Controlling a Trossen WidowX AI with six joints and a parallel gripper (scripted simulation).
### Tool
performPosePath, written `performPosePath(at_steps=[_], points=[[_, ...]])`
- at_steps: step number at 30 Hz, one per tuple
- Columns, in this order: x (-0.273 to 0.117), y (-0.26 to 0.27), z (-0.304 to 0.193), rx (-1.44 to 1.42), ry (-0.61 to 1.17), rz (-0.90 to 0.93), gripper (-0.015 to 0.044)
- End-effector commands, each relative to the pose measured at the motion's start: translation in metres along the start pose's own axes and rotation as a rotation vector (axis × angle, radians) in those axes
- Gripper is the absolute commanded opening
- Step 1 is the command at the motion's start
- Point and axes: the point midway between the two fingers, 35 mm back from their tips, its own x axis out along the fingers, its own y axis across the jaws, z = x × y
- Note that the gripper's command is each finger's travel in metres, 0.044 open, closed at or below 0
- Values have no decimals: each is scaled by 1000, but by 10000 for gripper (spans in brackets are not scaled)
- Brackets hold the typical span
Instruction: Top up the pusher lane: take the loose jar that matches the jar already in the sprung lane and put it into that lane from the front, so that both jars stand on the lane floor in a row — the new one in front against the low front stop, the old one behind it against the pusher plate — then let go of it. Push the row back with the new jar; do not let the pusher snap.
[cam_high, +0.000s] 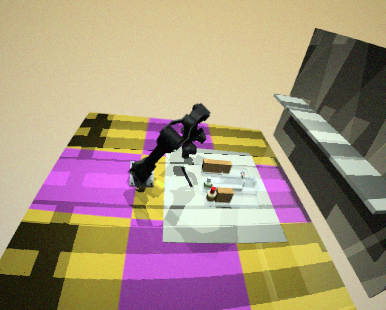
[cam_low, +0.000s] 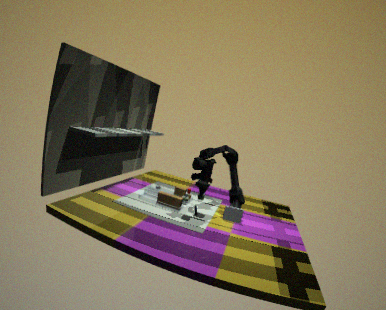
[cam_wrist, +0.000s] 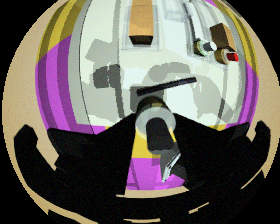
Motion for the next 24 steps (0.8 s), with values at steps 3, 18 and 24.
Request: performPosePath(at_steps=[3,18,24], points=[[7,-26,24,2,-8,4,0],[33,-100,69,16,-10,-29,0],[38,-114,73,19,-8,-40,0]])
